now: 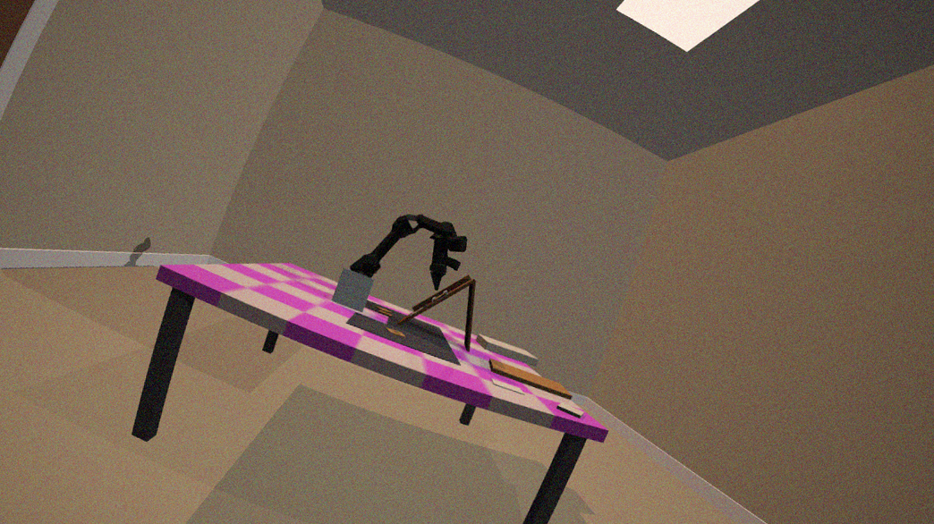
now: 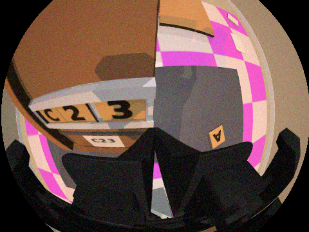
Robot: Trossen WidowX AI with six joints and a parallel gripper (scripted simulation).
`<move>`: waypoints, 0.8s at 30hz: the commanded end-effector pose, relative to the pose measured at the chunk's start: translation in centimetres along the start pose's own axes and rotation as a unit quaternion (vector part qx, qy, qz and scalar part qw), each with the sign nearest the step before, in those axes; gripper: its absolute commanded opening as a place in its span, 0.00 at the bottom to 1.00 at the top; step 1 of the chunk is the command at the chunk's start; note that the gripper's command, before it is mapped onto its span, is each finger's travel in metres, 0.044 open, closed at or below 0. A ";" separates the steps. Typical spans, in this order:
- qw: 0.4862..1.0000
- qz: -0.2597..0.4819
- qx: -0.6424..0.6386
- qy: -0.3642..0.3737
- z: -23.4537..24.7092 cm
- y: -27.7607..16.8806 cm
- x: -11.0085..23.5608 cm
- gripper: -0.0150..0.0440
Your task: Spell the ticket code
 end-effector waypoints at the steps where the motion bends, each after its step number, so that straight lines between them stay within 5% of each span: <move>1: 0.999 0.036 0.005 0.002 -0.3 0.8 0.0 0.25; 24: 0.999 0.036 0.006 0.002 -0.2 1.3 -0.9 0.25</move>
Point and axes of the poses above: the point midway between the two fingers, 35 mm back from their tips, its own x axis back along the fingers, its own z axis across the jaws, y = z × x, the point moved 10 cm from there along x, back along the fingers, and after that the axes turned 6 degrees about -x, right-handed, at the moved point
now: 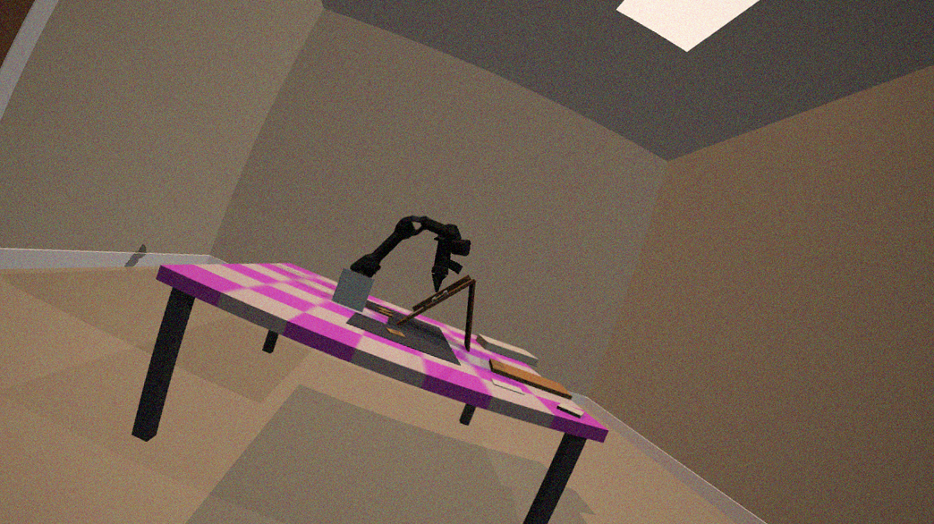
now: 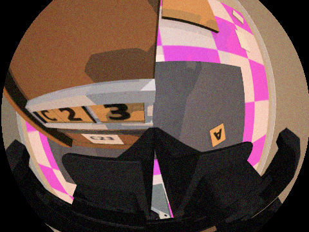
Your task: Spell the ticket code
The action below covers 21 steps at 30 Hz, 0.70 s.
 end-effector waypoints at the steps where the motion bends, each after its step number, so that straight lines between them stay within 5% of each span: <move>1: 1.000 0.000 -0.001 0.000 0.0 0.2 -0.2 0.25; 21: 1.000 -0.001 -0.001 0.000 0.1 0.9 -0.9 0.25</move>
Point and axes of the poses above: the point midway between the two fingers, 35 mm back from their tips, its own x axis back along the fingers, its own z axis across the jaws, y = z × x, the point moved 10 cm from there along x, back along the fingers, and after that the axes turned 6 degrees about -x, right-handed, at the moved point
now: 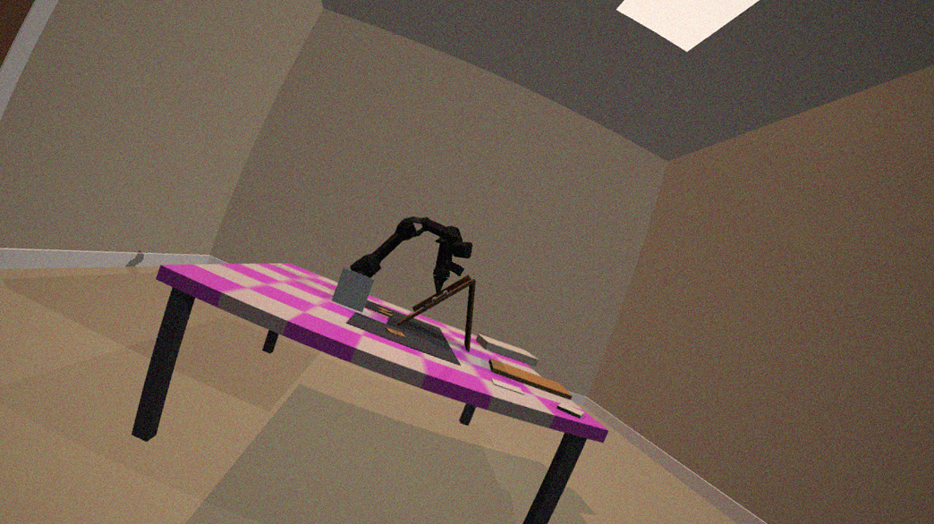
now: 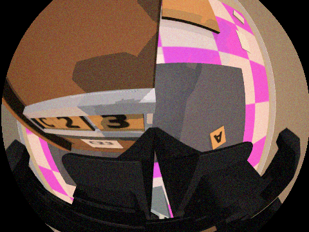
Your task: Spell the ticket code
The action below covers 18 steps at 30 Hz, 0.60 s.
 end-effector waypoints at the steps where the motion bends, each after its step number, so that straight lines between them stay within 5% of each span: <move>1: 1.000 -0.002 -0.001 0.002 0.0 0.2 -0.1 0.25; 18: 1.000 -0.002 0.000 0.002 0.1 0.8 -0.7 0.25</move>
Point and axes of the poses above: the point midway between the two fingers, 35 mm back from their tips, its own x axis back along the fingers, its own z axis across the jaws, y = z × x, the point moved 10 cm from there along x, back along the fingers, and after that the axes turned 6 degrees about -x, right-handed, at the moved point
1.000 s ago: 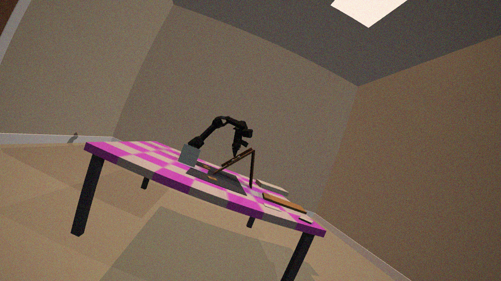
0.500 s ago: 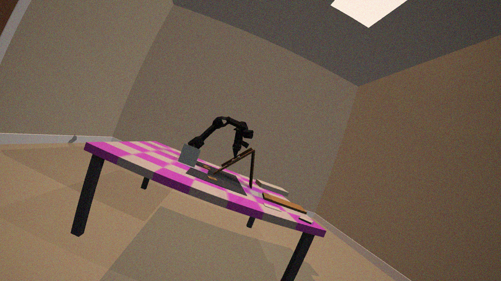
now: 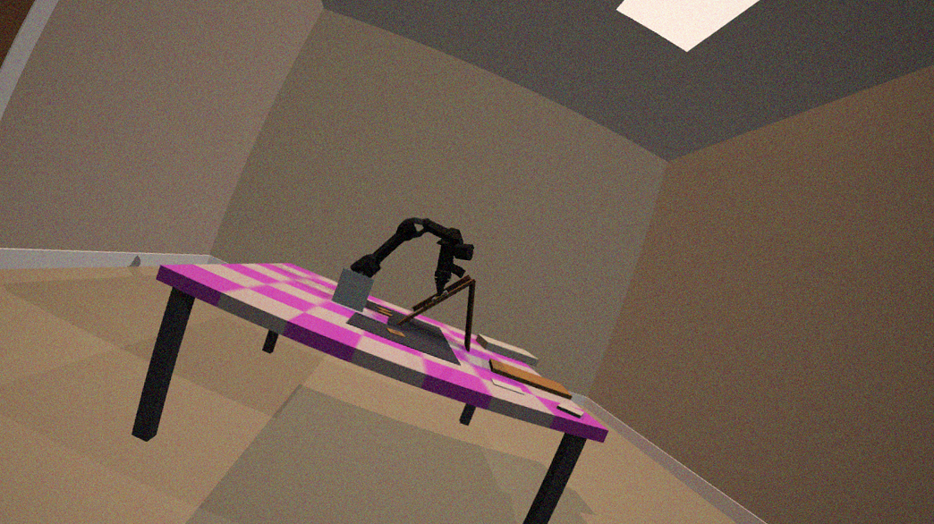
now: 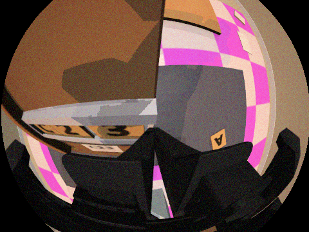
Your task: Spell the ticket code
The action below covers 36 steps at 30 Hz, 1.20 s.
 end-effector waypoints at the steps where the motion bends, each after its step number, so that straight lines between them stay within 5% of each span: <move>1: 1.000 -0.002 -0.001 0.002 0.0 0.2 -0.2 0.25; 36: 1.000 -0.002 -0.001 0.002 1.0 0.0 -0.2 0.25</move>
Point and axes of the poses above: the point midway between the two fingers, 35 mm back from their tips, its own x axis back along the fingers, its own z axis across the jaws, y = z × x, the point moved 10 cm from there along x, back along the fingers, and after that the axes turned 6 degrees about -x, right-handed, at the moved point
